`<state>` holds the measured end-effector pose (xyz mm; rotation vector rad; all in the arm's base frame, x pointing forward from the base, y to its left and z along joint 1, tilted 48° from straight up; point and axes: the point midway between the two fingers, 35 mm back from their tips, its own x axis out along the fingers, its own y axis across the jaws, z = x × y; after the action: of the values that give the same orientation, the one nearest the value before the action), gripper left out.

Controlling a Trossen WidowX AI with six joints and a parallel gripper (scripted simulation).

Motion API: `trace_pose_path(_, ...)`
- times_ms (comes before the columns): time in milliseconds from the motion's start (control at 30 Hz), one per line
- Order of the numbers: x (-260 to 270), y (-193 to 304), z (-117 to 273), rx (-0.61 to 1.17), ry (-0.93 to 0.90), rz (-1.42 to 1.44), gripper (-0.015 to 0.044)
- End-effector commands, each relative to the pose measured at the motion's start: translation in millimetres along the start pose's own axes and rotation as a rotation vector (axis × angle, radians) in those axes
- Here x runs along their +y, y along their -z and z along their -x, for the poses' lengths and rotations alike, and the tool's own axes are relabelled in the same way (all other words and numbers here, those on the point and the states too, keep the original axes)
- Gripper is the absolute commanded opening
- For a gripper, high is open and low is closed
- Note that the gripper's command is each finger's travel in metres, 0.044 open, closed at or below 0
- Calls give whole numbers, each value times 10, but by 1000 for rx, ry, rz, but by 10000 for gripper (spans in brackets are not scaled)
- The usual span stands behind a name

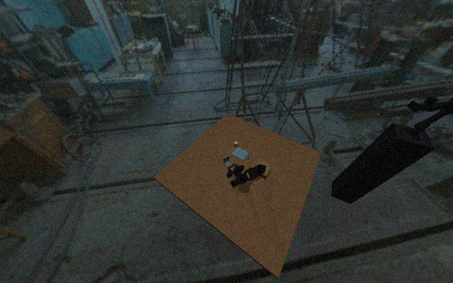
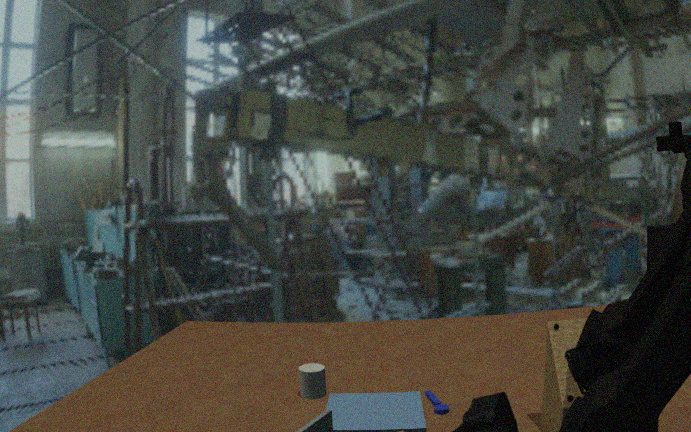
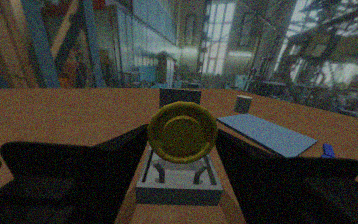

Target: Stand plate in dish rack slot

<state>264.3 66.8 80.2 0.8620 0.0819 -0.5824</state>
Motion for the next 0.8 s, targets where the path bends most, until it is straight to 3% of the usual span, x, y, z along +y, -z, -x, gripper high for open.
trace_pose_path(0, 0, 1, 0, 0, 0, 0, 210)
trace_pose_path(233, 0, 1, 0, 0, 0, 0, 394)
trace_pose_path(567, 3, -13, -3, 0, 1, 0, 400)
trace_pose_path(767, 69, -450, -48, 5, 18, -5, 400)
